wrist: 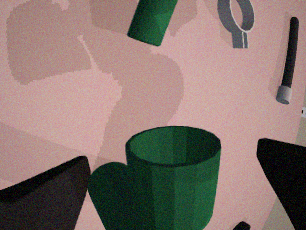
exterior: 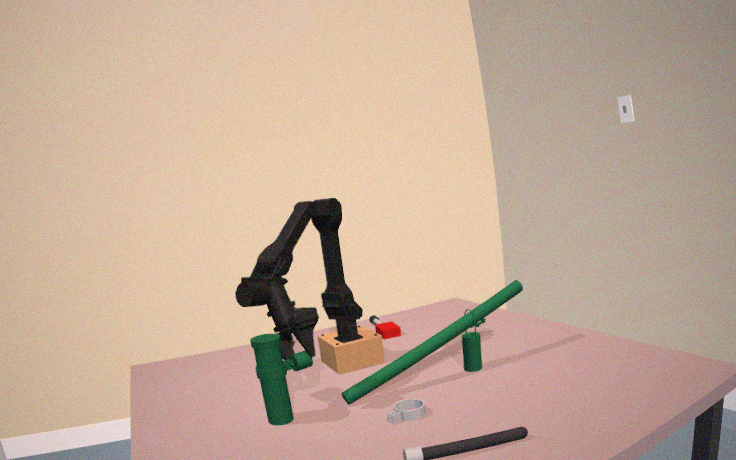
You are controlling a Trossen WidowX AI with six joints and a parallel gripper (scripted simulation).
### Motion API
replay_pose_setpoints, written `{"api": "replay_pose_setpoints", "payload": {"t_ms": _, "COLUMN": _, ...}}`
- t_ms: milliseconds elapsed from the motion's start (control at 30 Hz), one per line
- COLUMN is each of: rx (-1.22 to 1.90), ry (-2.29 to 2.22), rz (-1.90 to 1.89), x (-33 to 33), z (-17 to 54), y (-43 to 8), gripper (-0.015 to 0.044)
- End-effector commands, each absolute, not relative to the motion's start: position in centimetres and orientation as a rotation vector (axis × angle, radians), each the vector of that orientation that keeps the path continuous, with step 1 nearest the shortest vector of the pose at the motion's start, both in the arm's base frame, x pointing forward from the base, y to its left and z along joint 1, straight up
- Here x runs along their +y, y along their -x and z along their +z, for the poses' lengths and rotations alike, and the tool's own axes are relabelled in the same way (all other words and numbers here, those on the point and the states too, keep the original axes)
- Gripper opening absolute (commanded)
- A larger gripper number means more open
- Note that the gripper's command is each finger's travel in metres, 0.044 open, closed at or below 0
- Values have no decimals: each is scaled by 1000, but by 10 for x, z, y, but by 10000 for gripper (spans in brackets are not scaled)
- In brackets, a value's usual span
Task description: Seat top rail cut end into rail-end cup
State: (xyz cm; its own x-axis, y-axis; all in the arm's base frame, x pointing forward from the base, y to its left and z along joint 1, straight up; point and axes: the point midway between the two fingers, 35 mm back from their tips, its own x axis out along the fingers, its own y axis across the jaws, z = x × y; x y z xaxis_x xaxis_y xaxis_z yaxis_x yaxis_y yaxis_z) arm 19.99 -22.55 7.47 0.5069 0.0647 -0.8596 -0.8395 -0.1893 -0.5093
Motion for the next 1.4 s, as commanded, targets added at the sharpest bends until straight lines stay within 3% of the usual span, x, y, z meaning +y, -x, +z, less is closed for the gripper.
{"api": "replay_pose_setpoints", "payload": {"t_ms": 0, "rx": 693, "ry": 1532, "rz": 949, "x": -222, "z": 64, "y": -202, "gripper": 440}}
{"api": "replay_pose_setpoints", "payload": {"t_ms": 467, "rx": 692, "ry": 1532, "rz": 948, "x": -220, "z": 52, "y": -209, "gripper": 440}}
{"api": "replay_pose_setpoints", "payload": {"t_ms": 933, "rx": 692, "ry": 1532, "rz": 948, "x": -220, "z": 52, "y": -209, "gripper": 72}}
{"api": "replay_pose_setpoints", "payload": {"t_ms": 1000, "rx": 692, "ry": 1532, "rz": 948, "x": -220, "z": 52, "y": -209, "gripper": 59}}
{"api": "replay_pose_setpoints", "payload": {"t_ms": 1067, "rx": 698, "ry": 1529, "rz": 942, "x": -220, "z": 52, "y": -210, "gripper": 7}}
{"api": "replay_pose_setpoints", "payload": {"t_ms": 1367, "rx": 743, "ry": 1495, "rz": 889, "x": -219, "z": 52, "y": -216, "gripper": 0}}
